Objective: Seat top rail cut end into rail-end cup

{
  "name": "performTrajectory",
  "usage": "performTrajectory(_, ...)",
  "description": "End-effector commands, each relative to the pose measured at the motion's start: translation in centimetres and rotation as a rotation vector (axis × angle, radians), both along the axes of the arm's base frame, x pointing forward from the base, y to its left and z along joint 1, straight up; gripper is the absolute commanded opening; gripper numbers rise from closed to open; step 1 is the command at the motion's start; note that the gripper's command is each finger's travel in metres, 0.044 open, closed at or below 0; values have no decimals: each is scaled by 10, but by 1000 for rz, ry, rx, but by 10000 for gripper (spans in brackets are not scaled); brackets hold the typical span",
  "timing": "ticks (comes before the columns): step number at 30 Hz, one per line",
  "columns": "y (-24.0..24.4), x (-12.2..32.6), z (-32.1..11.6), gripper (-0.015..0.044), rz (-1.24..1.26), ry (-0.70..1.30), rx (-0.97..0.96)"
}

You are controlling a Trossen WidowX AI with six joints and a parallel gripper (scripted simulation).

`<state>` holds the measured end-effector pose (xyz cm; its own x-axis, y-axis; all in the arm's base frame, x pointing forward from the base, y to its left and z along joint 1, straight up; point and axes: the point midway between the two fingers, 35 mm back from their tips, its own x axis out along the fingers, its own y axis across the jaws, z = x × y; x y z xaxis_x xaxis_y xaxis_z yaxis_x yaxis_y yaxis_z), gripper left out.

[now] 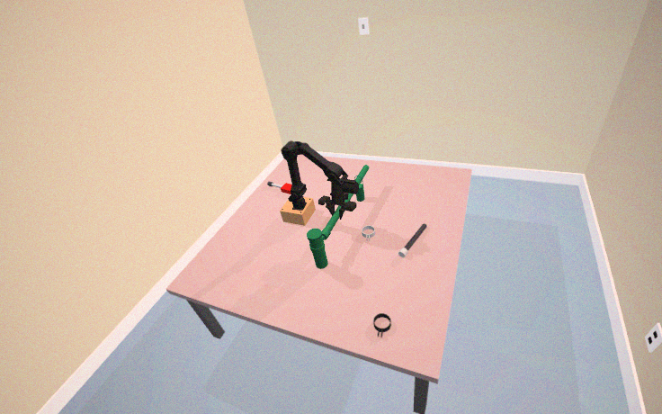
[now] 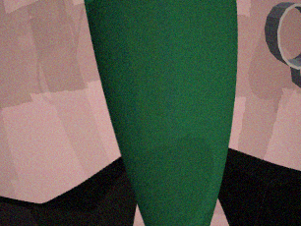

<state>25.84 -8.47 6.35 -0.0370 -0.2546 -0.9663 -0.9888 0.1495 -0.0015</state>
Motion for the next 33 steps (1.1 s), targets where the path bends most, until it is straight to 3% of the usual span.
performTrajectory(1,-1,0,3,0,0,0,-10)
performTrajectory(33,0,0,1,0,0,2,-2)
